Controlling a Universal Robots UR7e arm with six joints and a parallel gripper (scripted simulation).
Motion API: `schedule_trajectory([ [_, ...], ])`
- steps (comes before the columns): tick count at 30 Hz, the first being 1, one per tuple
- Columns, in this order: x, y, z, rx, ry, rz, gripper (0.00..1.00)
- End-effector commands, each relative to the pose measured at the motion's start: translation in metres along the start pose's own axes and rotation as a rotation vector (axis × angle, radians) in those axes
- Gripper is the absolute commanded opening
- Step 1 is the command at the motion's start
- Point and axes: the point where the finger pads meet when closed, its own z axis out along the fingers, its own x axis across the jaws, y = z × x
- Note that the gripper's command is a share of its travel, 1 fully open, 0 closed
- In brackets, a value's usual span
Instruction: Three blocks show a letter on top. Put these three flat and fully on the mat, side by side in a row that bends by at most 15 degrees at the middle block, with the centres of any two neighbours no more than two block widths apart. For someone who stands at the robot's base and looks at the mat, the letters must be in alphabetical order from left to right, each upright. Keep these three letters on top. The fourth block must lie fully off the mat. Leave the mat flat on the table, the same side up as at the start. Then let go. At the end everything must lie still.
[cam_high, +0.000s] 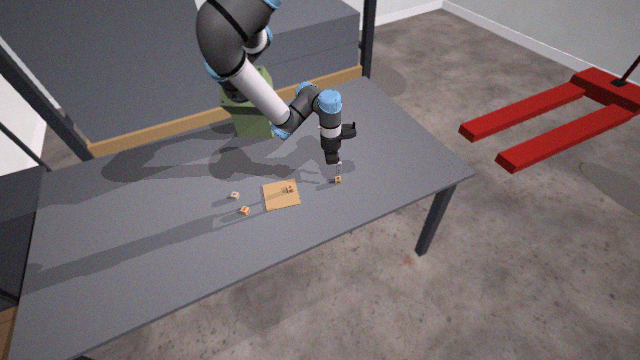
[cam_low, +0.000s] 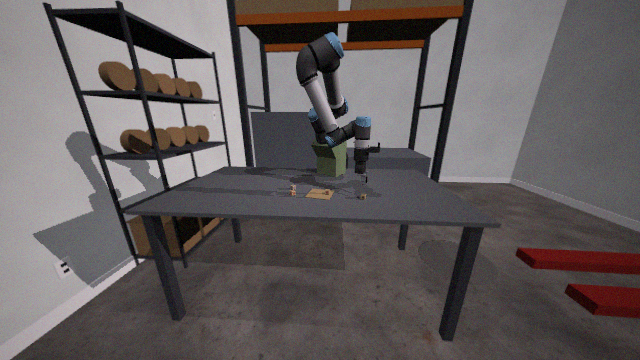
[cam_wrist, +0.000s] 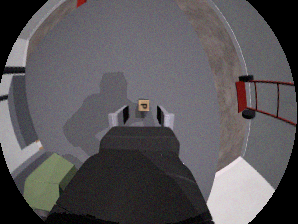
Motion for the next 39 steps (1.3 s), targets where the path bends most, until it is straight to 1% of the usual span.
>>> schedule_trajectory([
  [1,0.000,-0.001,-0.001,0.001,0.001,-0.001,1.00],
  [18,0.002,-0.001,0.006,0.001,0.002,0.001,1.00],
  [39,0.002,-0.001,0.033,0.001,0.002,0.001,1.00],
])
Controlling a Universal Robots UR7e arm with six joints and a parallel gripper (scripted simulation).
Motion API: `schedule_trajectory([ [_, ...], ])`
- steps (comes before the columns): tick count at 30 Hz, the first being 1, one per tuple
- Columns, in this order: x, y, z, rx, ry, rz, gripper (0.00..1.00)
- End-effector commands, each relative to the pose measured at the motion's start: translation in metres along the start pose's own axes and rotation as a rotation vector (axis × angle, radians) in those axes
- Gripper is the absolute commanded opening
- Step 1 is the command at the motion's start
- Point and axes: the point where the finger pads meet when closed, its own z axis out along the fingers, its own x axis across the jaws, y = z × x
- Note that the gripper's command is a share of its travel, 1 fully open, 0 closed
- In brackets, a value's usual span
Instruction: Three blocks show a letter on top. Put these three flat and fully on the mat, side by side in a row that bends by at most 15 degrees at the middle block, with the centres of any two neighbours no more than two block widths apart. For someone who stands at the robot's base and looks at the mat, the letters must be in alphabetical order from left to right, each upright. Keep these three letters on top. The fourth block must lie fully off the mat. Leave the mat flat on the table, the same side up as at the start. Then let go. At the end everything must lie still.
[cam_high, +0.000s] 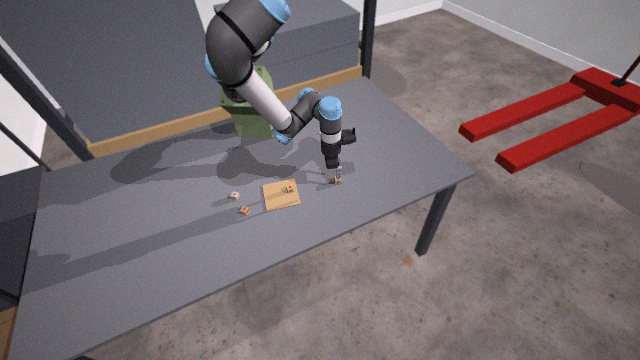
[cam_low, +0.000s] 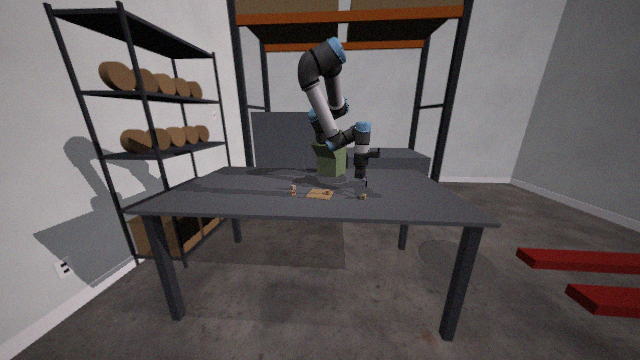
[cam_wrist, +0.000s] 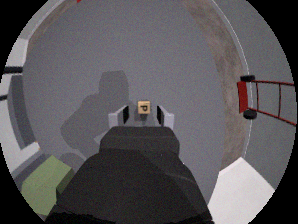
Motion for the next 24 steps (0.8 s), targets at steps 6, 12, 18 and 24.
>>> schedule_trajectory([
  [6,0.002,-0.001,0.016,0.003,0.004,0.002,1.00],
  [12,0.002,-0.001,0.021,0.003,0.004,0.002,1.00],
  [18,0.003,-0.001,0.025,0.002,0.004,0.002,1.00],
  [24,0.001,0.000,0.026,0.002,0.003,0.001,1.00],
])
